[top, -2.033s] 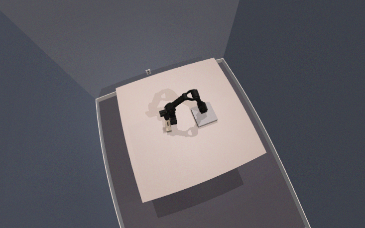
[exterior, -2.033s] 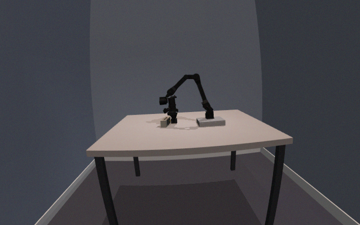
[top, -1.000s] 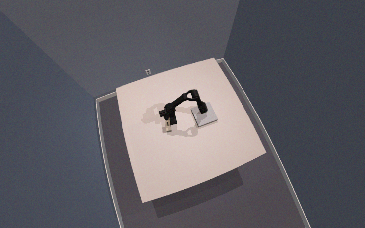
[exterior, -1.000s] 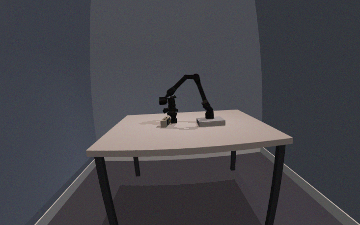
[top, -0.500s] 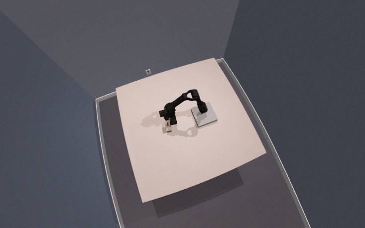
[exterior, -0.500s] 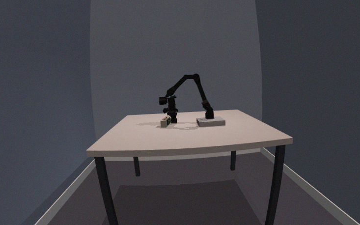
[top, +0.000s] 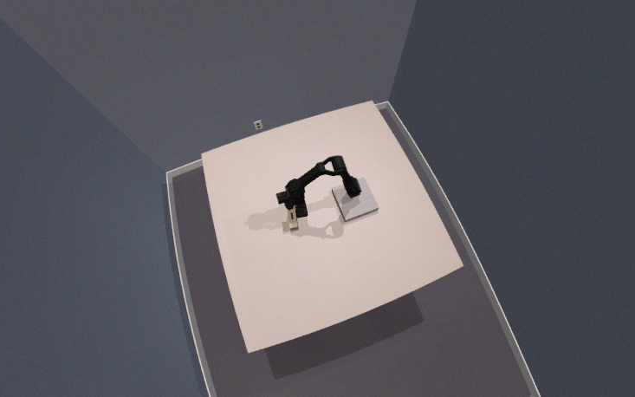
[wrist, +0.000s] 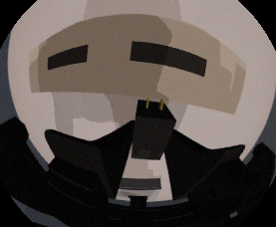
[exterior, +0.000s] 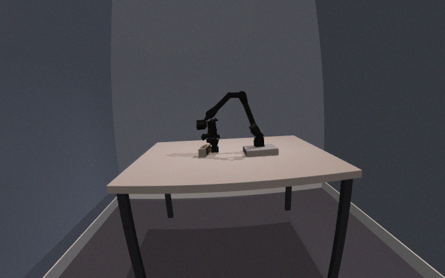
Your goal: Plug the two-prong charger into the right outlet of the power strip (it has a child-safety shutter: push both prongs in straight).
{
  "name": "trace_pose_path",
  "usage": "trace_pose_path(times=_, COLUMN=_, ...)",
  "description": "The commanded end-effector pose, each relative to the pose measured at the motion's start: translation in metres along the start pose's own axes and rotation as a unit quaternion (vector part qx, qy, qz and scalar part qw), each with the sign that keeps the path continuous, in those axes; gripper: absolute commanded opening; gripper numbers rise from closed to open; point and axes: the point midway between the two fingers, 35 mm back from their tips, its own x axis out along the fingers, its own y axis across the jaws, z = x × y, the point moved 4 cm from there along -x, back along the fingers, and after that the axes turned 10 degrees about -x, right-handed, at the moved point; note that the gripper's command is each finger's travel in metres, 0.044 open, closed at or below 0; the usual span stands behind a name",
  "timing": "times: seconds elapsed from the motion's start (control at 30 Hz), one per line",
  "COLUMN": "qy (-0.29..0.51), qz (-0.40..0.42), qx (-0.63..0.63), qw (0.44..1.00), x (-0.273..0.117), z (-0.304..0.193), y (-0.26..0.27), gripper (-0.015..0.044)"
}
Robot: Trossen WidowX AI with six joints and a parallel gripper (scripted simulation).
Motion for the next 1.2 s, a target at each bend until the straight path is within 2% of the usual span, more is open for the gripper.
trace_pose_path(times=0.0, qy=-0.003, qz=-0.002, qx=-0.002, qw=1.0, x=-0.002, z=0.0024, y=-0.0008, gripper=0.0)
trace_pose_path(times=1.17, qy=-0.003, qz=-0.002, qx=-0.002, qw=1.0, x=-0.0032, z=0.0052, y=-0.0011, gripper=0.0)
